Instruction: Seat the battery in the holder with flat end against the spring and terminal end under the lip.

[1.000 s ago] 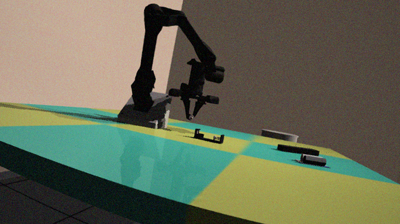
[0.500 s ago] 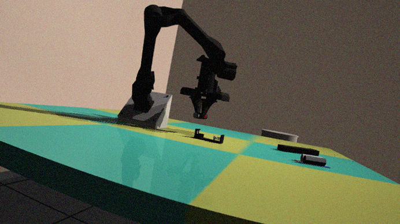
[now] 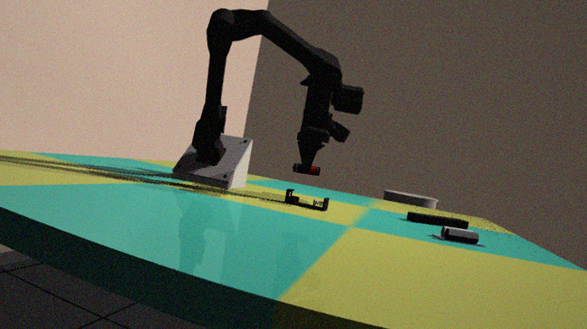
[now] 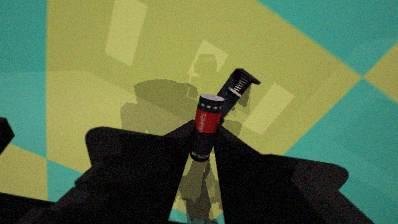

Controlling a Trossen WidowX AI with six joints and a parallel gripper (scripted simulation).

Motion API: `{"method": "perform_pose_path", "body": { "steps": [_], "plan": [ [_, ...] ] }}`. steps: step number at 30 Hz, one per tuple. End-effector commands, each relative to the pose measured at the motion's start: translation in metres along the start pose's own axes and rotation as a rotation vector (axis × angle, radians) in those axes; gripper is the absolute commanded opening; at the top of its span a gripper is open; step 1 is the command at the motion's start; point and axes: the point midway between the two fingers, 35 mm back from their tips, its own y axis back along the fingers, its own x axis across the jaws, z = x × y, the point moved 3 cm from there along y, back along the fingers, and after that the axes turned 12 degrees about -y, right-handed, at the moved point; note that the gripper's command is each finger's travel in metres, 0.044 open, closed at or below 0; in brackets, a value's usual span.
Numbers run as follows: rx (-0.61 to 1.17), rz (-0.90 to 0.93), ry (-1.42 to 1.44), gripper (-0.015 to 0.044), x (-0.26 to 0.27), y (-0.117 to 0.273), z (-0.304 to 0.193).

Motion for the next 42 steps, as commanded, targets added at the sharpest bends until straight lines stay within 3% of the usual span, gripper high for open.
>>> {"method": "perform_pose_path", "body": {
  "steps": [1,6,12,25,42],
  "plan": [
    [-0.003,-0.002,-0.212,0.0067,-0.014,0.002,0.008],
    [-0.004,-0.001,-0.419,0.0067,-0.027,0.004,0.015],
    [0.011,0.000,-0.417,0.0067,-0.026,0.002,0.015],
    [0.260,-0.008,-0.406,0.0067,-0.027,-0.038,0.015],
    [0.360,-0.011,-0.406,0.0067,-0.028,-0.045,0.022]
  ]
}}
